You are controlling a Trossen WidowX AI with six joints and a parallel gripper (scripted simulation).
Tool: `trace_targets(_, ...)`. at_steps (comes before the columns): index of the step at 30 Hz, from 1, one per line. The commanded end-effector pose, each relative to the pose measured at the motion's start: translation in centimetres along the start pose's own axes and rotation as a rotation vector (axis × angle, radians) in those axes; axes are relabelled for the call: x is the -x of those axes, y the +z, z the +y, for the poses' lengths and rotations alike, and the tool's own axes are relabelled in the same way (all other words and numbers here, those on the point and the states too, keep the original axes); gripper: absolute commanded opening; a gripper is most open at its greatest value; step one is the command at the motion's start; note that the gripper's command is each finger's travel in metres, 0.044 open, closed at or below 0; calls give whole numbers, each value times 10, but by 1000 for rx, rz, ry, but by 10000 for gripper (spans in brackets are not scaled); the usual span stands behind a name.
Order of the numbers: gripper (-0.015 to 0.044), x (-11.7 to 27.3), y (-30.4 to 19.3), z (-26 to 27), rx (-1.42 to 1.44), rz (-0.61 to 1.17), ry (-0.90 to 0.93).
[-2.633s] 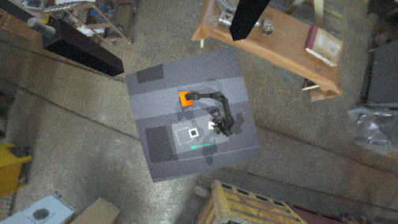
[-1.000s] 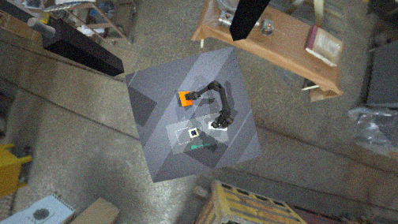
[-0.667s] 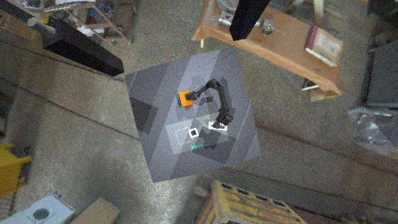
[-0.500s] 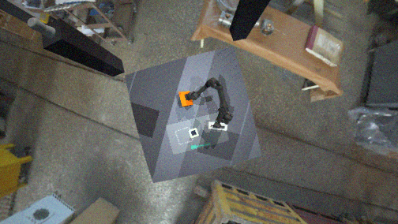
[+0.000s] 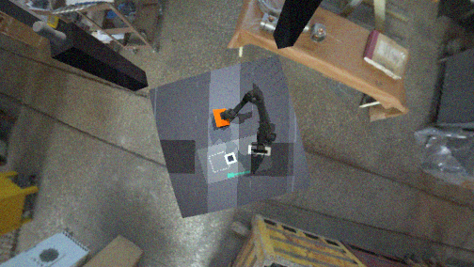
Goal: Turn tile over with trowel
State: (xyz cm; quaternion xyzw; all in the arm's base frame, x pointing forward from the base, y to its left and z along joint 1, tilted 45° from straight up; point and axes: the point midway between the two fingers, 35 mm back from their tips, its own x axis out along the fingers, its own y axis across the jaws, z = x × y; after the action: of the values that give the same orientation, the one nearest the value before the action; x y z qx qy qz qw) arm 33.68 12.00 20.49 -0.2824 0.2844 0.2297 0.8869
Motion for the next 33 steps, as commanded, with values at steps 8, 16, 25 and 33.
trace_targets(8,300,-11,0,-1,17,-3,-12)
trace_targets(16,300,-23,1,-1,17,-3,-12)
trace_targets(25,300,-38,1,-2,17,-3,-12)
trace_targets(33,300,-51,0,-1,17,-3,-12)
